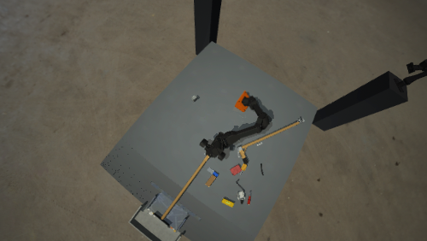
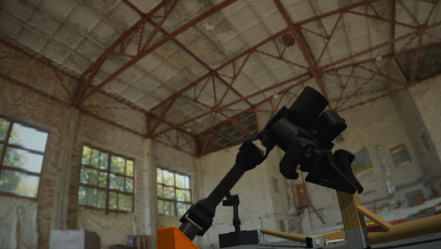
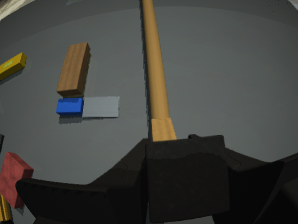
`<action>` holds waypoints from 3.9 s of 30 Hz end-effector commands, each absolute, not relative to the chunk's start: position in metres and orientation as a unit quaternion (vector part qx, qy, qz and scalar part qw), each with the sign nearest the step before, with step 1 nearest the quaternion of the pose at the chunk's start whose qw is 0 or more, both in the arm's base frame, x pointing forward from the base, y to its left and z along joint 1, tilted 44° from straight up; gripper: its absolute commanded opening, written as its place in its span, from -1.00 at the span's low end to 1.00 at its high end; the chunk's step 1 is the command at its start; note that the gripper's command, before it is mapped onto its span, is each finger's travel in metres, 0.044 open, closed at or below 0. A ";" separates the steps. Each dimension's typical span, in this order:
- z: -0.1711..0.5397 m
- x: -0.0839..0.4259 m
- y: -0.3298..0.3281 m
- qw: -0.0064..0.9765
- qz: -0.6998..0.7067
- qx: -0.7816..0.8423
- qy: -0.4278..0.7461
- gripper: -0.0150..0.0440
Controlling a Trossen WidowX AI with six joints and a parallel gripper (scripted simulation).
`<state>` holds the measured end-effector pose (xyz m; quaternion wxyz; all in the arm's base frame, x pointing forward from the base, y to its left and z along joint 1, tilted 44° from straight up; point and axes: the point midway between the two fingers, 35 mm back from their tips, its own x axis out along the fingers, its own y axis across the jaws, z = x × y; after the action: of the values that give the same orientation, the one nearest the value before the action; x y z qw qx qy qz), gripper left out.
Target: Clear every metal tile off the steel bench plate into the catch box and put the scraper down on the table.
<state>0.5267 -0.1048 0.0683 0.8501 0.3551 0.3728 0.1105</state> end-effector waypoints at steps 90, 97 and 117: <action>0.075 0.423 -0.105 0.852 0.106 0.354 0.372 -0.49; 0.075 0.413 -0.103 0.852 0.105 0.354 0.372 -0.49; 0.073 0.384 -0.098 0.852 0.105 0.354 0.371 -0.49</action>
<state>0.3872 -0.0944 0.0677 0.8472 0.3567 0.3794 0.1051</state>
